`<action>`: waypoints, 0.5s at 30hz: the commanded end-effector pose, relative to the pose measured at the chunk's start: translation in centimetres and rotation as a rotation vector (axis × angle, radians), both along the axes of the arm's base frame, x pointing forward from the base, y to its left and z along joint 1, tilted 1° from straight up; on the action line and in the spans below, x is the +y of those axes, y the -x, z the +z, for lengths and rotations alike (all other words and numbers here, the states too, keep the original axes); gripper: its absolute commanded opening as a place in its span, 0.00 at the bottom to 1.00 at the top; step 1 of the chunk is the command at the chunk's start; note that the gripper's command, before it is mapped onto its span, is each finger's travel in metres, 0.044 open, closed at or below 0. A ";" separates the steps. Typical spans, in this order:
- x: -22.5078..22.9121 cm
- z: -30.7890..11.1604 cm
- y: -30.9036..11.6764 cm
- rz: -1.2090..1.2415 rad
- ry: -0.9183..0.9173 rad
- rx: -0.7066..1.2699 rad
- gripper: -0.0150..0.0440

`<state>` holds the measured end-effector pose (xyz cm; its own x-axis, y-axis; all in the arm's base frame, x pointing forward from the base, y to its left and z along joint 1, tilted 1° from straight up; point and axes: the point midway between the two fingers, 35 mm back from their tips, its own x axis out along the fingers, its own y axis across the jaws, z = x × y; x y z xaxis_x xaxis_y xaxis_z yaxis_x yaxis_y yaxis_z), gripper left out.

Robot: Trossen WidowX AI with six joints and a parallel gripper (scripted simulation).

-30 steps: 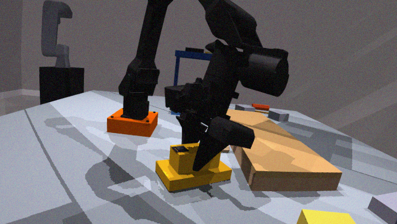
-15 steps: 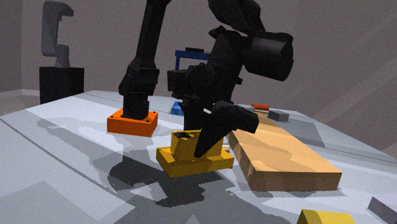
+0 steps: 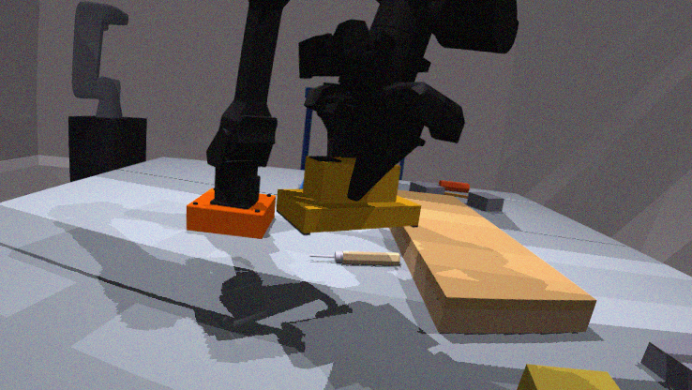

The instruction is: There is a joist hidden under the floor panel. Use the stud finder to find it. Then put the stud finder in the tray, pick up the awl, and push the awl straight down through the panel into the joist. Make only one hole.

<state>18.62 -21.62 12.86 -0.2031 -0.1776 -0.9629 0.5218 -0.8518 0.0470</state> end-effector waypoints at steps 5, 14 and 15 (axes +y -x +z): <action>0.1 0.5 -1.3 0.189 -0.041 -0.009 0.25; 0.2 0.7 -3.6 0.522 -0.095 -0.020 0.25; 0.2 0.7 -3.9 0.560 -0.100 -0.021 0.25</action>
